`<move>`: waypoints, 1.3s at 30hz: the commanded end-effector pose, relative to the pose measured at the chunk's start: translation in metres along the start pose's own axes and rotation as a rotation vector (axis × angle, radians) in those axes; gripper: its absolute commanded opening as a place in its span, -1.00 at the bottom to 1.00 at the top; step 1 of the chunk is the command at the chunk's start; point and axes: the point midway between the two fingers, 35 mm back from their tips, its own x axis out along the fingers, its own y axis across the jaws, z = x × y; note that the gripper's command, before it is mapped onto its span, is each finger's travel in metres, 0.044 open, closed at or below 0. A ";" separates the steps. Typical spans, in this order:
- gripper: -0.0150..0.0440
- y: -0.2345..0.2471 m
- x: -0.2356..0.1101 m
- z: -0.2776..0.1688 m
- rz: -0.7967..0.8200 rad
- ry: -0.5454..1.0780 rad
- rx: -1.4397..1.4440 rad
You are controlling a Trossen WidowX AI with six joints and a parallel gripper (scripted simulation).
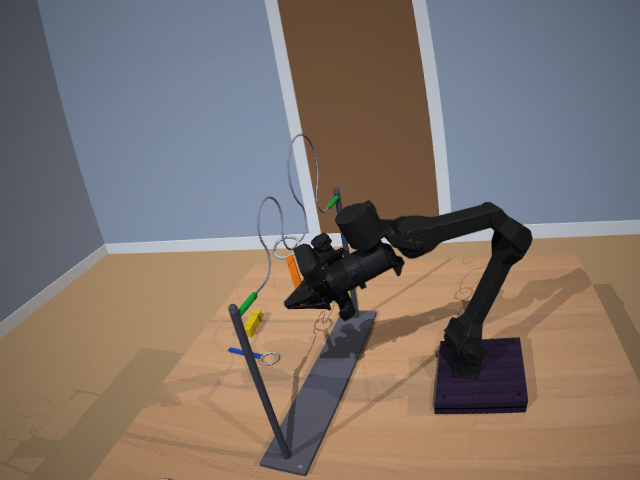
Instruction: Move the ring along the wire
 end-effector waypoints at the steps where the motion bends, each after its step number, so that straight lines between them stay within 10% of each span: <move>1: -1.00 0.016 -0.003 0.001 0.048 0.008 0.064; 39: -1.00 0.080 -0.022 0.020 0.269 0.057 0.454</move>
